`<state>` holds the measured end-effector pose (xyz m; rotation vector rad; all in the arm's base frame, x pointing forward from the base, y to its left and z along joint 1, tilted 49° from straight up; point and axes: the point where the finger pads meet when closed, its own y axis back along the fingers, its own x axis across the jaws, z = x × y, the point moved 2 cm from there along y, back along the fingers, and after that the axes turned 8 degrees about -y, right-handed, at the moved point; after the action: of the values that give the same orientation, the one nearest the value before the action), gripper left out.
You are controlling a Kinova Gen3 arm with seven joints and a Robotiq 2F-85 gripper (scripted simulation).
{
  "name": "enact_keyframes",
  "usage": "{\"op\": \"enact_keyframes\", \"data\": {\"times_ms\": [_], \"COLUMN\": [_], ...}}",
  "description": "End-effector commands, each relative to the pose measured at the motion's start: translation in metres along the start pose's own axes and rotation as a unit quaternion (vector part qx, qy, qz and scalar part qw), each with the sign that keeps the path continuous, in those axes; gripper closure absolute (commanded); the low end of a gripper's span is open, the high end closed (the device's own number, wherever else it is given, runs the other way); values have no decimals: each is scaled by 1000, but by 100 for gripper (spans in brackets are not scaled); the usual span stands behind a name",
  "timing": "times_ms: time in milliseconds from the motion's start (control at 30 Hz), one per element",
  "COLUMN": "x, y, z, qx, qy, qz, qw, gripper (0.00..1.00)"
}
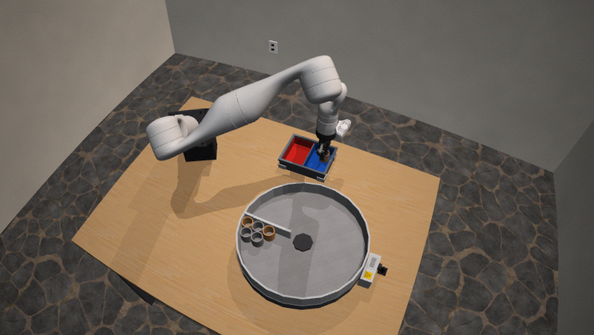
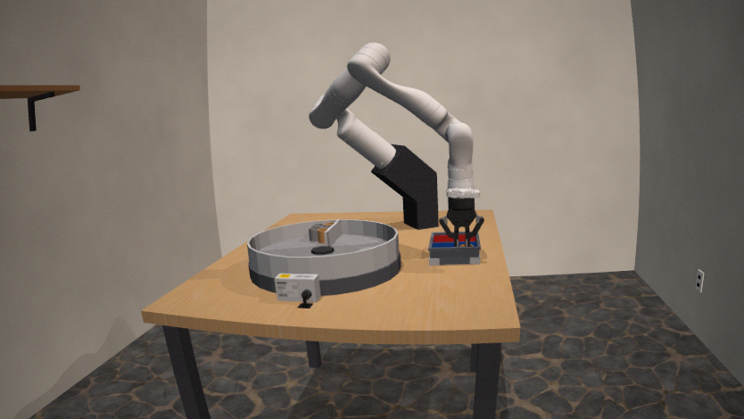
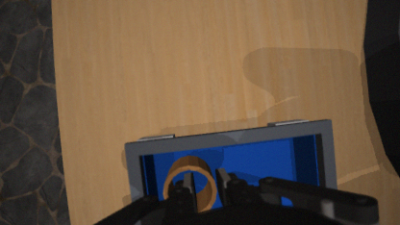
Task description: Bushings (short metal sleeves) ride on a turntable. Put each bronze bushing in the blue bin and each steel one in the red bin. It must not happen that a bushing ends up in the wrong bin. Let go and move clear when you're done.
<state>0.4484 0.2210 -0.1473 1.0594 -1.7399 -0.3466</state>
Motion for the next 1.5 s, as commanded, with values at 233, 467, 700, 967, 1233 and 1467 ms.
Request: {"op": "enact_keyframes", "data": {"times_ms": [233, 467, 700, 967, 1233, 1467], "x": [0, 0, 0, -1, 0, 0], "y": [5, 7, 8, 9, 14, 14], "z": [0, 0, 0, -1, 0, 0], "qx": [1, 2, 2, 3, 2, 2], "qy": [0, -1, -1, 0, -1, -1], "qz": [-1, -1, -1, -2, -1, -1], "qw": [1000, 1000, 1000, 1000, 1000, 1000], "gripper": [81, 81, 81, 81, 81, 81]}}
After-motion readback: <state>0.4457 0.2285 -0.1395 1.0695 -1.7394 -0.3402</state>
